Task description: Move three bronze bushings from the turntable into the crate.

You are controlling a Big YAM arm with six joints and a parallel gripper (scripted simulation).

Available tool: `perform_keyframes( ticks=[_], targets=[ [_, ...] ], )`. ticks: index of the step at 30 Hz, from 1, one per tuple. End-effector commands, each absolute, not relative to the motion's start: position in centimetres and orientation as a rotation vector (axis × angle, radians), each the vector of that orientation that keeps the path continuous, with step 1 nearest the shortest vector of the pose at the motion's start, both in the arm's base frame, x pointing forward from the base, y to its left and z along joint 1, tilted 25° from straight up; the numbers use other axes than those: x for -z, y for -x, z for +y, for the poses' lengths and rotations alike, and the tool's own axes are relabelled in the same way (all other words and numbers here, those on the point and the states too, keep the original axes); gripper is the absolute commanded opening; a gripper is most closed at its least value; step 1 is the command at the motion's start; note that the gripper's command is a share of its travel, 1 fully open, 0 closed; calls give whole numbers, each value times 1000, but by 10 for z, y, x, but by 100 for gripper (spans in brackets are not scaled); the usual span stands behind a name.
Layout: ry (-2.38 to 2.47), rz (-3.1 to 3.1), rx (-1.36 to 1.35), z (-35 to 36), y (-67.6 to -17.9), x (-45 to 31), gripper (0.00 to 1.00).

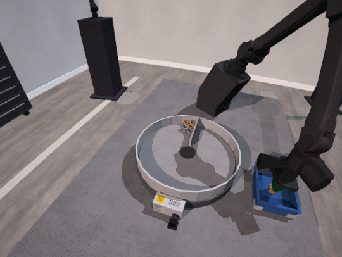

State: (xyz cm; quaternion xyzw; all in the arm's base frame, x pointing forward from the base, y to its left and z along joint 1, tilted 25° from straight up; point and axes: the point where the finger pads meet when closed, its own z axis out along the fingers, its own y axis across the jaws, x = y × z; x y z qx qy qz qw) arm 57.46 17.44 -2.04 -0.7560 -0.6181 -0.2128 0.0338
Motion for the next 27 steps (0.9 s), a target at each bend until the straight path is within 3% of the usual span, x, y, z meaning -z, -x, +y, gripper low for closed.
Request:
perform_keyframes(
  ticks=[1,27],
  targets=[
    [2323,-1910,695,184,-588,13,0],
    [2321,-1910,690,186,-588,18,0]
  ],
)
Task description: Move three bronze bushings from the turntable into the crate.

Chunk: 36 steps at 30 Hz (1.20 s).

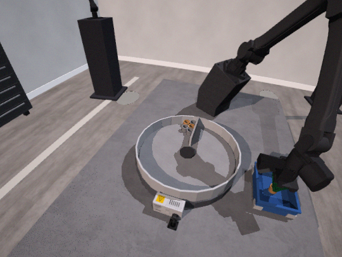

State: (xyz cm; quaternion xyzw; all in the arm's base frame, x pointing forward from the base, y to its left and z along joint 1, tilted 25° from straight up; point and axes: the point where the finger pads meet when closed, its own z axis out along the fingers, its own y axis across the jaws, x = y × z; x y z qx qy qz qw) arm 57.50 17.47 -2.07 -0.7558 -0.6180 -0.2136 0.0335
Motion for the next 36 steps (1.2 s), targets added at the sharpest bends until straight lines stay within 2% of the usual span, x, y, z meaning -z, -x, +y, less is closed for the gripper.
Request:
perform_keyframes(
  ticks=[1,36],
  targets=[
    [2322,-1910,689,186,-588,18,0],
    [2322,-1909,688,186,-589,21,0]
  ],
)
